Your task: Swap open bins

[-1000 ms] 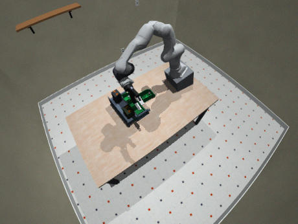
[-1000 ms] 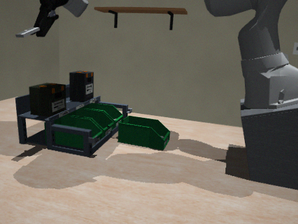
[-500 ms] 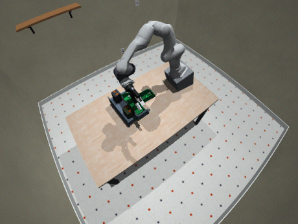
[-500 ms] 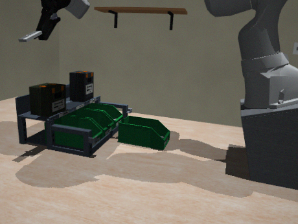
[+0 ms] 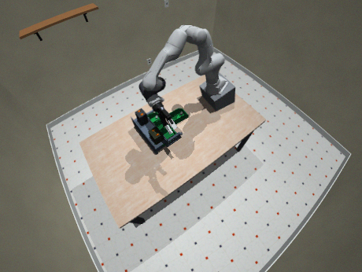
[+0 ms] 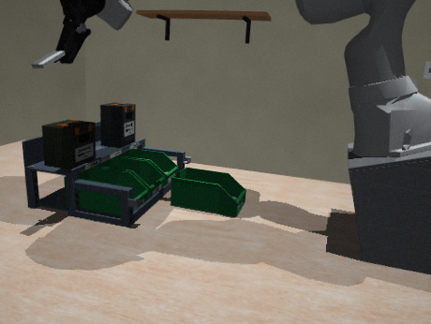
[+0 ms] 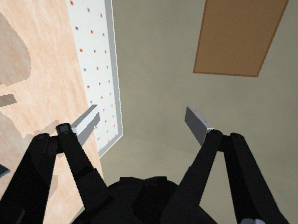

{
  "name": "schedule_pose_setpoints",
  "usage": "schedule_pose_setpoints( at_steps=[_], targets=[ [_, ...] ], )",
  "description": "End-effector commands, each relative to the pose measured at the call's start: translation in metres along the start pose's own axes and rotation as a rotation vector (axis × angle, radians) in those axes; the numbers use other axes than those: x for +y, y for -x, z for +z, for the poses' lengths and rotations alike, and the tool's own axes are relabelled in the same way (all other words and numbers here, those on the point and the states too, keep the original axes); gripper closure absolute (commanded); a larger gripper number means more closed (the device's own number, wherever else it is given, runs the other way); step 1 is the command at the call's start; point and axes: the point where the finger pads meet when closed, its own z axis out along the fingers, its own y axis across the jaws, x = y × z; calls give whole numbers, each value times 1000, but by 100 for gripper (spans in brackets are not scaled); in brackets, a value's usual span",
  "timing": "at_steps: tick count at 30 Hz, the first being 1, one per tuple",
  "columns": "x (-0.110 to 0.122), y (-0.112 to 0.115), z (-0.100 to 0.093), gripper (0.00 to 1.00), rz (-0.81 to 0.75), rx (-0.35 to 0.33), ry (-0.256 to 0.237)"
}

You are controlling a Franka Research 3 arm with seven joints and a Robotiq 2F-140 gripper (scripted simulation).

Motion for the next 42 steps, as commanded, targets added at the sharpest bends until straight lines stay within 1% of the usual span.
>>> schedule_pose_setpoints(
  at_steps=[1,11,12,23,24,35,36,42],
  targets=[
    [-12,-5,2,0,-3,-3,-29],
    [-12,-5,2,0,-3,-3,-29],
    [-24,-11,4,0,-2,-2,-57],
    [-24,-11,4,0,-2,-2,-57],
    [-35,-17,5,0,-1,-1,-85],
    [-35,-17,5,0,-1,-1,-85],
    [-47,-23,6,0,1,0,-113],
    [-47,-23,6,0,1,0,-113]
  ],
)
